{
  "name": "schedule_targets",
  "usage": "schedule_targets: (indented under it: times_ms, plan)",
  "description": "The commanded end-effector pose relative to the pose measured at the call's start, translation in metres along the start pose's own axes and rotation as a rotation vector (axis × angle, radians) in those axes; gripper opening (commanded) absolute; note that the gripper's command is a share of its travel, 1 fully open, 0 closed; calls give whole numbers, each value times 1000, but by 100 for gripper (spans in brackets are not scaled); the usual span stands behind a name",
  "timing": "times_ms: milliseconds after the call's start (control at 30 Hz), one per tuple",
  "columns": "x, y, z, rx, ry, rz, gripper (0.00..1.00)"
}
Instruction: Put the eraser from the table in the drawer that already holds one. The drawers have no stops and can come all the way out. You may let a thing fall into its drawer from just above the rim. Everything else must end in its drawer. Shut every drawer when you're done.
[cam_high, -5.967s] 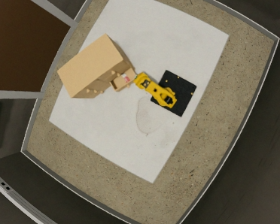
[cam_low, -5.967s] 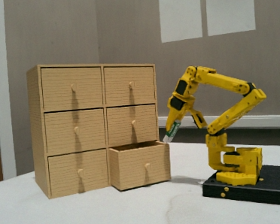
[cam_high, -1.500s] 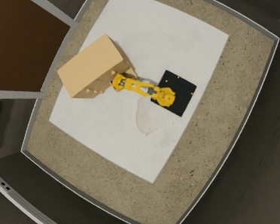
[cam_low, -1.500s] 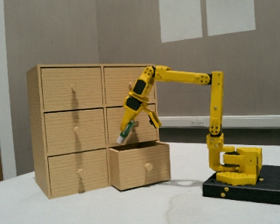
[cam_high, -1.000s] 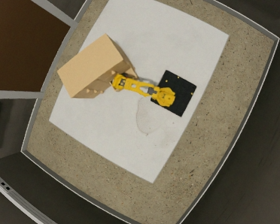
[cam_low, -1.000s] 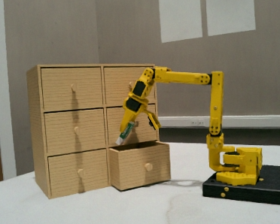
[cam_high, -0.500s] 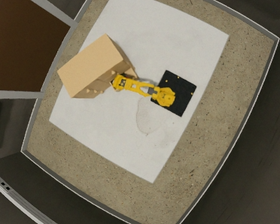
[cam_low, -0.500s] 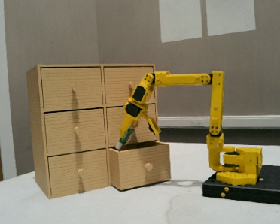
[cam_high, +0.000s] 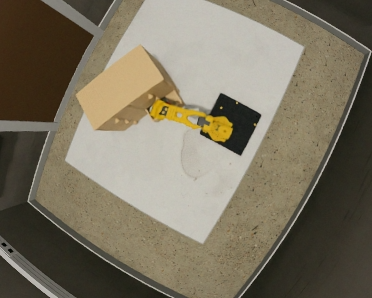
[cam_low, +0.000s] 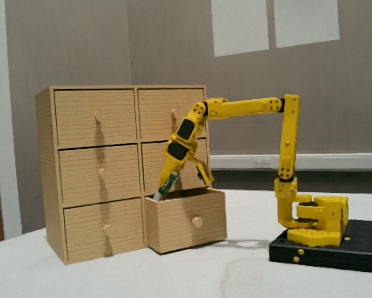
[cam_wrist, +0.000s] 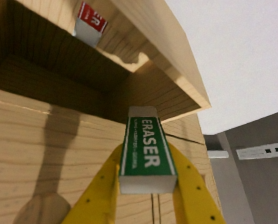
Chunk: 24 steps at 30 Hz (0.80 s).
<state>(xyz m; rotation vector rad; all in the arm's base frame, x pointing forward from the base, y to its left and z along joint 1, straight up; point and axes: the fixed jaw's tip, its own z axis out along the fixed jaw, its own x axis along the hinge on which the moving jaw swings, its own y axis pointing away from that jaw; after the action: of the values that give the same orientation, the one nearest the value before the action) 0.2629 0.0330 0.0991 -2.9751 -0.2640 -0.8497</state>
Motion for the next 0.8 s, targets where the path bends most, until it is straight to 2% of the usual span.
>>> schedule_targets:
  times_ms: [0,767]
  plan:
    - [-9,2,8,-3,-35,15,0]
    - [-12,2,9,-4,-35,16,0]
